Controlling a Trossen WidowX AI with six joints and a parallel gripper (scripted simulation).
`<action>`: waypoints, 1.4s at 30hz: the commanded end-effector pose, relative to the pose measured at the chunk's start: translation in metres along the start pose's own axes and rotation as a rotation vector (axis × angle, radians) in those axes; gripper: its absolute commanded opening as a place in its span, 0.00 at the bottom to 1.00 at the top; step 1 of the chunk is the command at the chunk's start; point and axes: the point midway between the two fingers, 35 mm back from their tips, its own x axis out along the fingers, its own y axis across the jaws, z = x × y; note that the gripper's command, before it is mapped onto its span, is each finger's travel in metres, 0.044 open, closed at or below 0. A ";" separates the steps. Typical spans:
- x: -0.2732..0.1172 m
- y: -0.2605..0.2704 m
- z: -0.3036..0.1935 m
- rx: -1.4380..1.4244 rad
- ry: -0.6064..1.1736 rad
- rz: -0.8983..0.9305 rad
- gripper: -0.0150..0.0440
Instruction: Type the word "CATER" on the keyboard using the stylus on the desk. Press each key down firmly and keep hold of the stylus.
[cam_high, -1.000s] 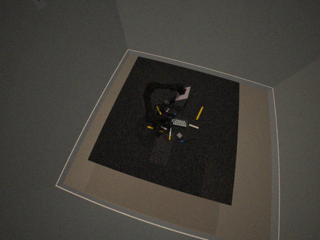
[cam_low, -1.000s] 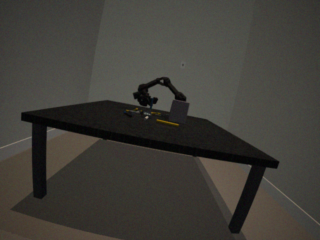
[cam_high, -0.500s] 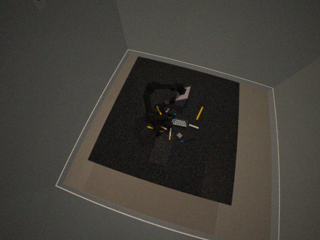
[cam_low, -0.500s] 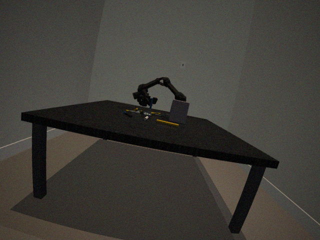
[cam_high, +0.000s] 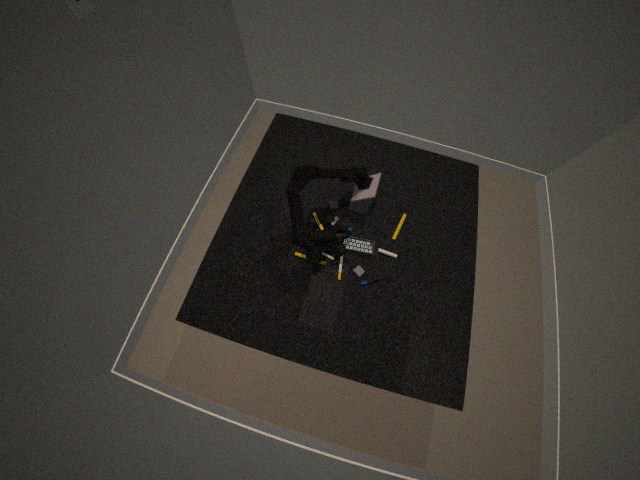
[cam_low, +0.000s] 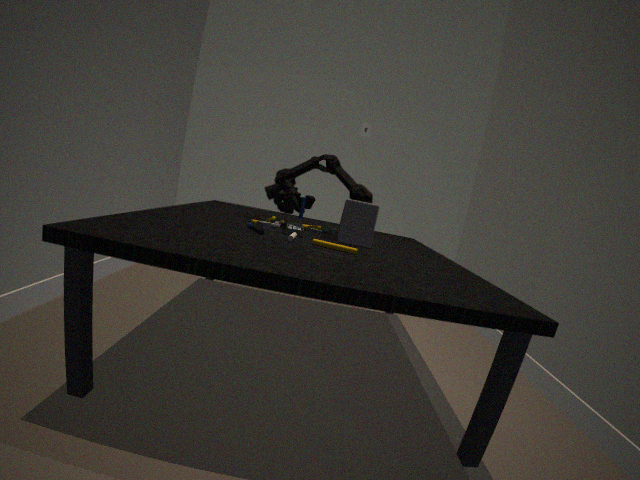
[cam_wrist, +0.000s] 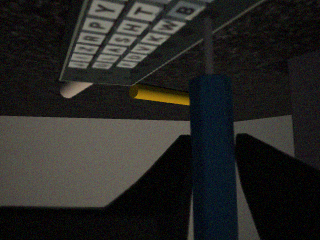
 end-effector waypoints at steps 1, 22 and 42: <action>0.001 0.000 0.001 -0.004 -0.002 -0.002 0.39; 0.004 -0.001 0.006 -0.003 -0.002 -0.002 0.39; 0.008 -0.001 0.013 -0.003 -0.002 -0.002 0.39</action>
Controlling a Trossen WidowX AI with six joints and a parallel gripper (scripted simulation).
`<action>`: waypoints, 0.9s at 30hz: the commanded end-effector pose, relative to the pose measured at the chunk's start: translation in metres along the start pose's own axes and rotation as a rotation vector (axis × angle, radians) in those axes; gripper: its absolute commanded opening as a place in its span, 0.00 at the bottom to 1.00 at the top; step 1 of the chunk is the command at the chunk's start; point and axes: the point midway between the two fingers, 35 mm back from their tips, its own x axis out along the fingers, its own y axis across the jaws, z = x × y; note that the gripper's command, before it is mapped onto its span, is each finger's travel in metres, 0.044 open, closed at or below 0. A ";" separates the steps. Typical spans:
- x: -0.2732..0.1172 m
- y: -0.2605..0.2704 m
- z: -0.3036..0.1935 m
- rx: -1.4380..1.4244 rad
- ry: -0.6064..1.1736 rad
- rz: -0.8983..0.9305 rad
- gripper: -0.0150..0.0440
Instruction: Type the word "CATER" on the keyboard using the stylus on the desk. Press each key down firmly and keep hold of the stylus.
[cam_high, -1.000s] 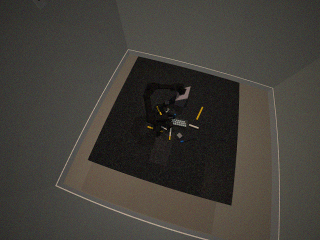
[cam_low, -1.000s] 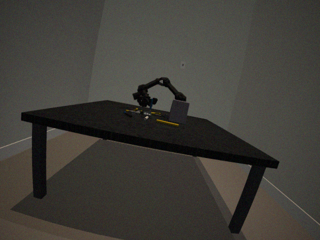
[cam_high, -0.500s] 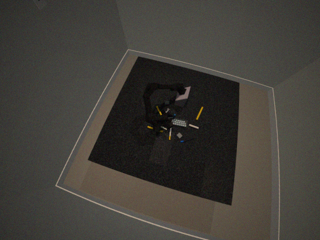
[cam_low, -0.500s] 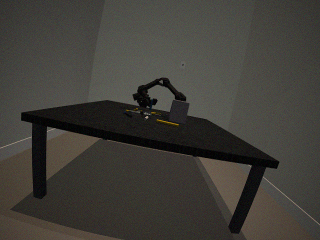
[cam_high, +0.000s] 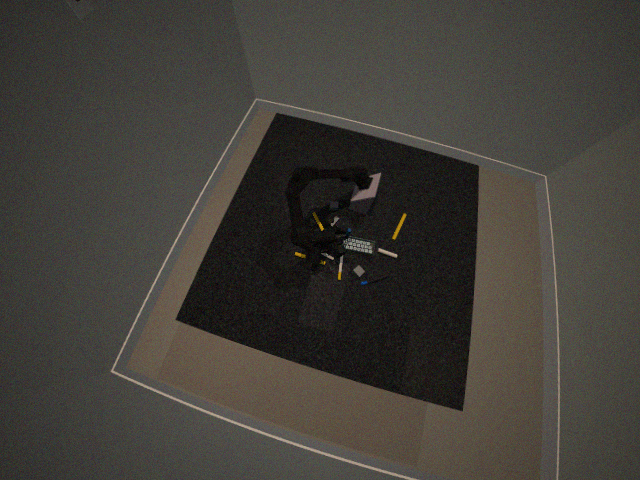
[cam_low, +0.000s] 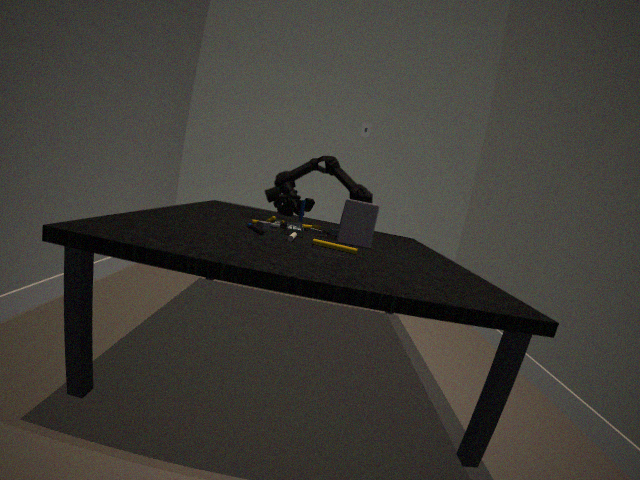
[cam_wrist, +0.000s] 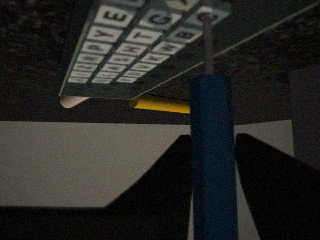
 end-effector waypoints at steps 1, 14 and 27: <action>0.002 0.000 0.002 -0.003 0.000 -0.005 0.39; 0.002 0.000 0.002 -0.003 0.000 -0.005 0.39; -0.017 0.000 -0.031 -0.004 0.001 -0.004 0.39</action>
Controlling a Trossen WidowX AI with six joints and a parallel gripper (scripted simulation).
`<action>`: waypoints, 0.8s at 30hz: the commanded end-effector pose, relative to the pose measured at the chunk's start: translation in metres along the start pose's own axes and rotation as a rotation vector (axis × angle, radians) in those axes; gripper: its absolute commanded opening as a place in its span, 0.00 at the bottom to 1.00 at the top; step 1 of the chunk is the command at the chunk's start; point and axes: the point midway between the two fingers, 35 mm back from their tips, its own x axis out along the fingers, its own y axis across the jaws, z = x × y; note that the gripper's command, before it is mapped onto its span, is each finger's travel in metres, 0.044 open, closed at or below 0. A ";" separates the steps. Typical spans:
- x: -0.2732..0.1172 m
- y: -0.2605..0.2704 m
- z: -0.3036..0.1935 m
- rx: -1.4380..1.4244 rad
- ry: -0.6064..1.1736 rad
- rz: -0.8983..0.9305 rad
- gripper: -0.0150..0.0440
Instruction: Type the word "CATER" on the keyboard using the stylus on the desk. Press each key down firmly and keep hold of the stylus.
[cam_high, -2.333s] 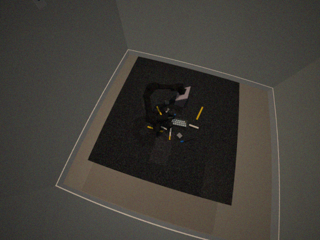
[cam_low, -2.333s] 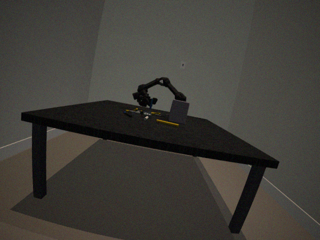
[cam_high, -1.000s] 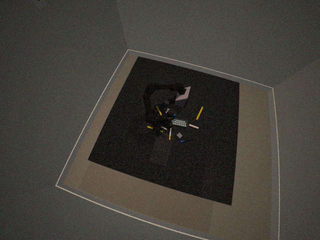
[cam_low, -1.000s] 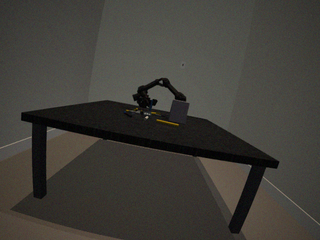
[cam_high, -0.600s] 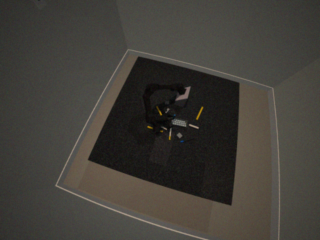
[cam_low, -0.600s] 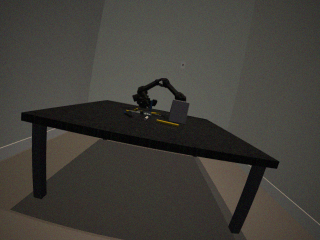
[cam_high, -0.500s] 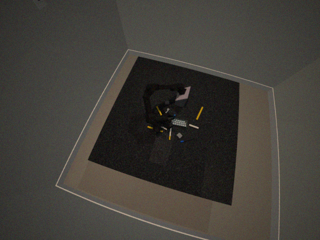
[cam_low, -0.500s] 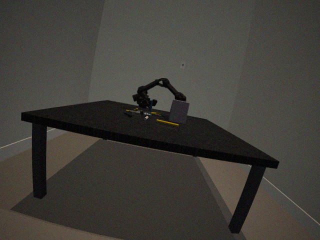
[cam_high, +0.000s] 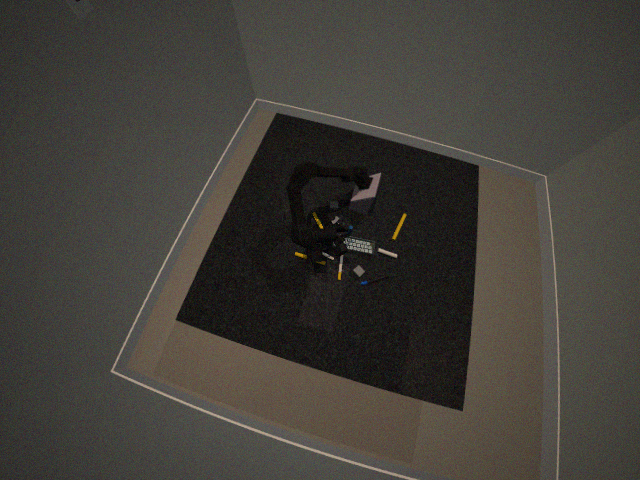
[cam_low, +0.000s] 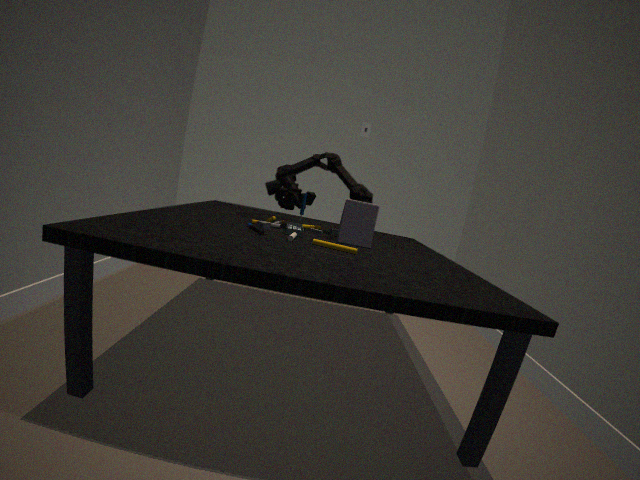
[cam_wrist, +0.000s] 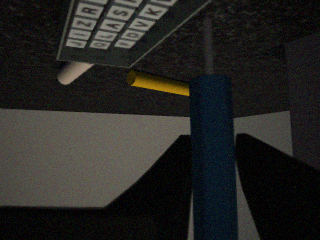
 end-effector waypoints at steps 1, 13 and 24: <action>-0.004 -0.001 -0.004 0.005 0.000 0.007 0.39; 0.013 0.020 -0.011 0.000 0.000 0.006 0.25; 0.049 0.060 -0.037 0.002 0.006 0.012 0.25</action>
